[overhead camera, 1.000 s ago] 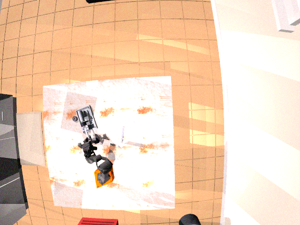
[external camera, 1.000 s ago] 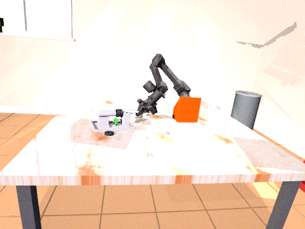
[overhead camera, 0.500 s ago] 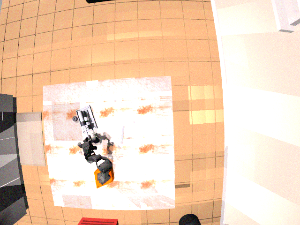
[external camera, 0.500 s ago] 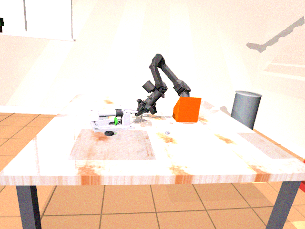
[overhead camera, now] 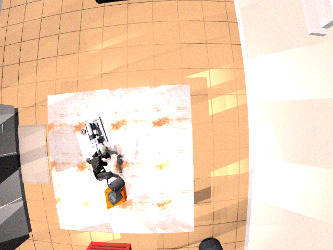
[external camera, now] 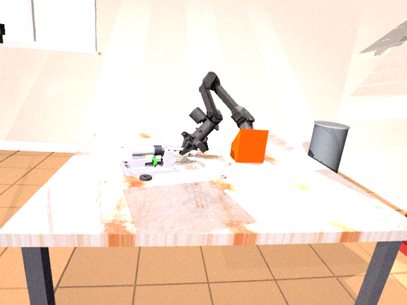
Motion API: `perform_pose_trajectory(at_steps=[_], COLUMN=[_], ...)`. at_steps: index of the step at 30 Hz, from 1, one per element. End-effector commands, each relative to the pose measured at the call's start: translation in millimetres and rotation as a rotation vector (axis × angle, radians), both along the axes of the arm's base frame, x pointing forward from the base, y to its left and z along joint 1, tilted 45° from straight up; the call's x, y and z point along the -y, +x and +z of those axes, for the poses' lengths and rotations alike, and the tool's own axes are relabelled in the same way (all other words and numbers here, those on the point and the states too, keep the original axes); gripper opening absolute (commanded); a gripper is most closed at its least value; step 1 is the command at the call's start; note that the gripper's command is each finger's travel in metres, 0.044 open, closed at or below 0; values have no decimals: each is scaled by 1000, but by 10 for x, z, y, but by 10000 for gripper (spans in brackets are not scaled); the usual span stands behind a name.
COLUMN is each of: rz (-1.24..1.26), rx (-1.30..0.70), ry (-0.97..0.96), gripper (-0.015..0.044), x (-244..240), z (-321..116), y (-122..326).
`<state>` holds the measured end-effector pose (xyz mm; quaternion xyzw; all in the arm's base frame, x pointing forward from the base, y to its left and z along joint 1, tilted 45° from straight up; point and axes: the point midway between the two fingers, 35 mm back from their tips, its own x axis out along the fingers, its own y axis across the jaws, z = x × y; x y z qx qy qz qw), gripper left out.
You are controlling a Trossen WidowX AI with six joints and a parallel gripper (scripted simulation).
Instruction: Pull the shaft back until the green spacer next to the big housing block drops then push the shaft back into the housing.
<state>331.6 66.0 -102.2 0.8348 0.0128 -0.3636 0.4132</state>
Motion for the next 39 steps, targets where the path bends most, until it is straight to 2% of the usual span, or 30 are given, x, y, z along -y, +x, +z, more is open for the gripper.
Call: perform_pose_trajectory(at_steps=[1, 39], rz=[3, 3], rx=[4, 5], ry=[1, 2], gripper=[0, 0], x=[-15, -45], z=[4, -10], y=[32, 131])
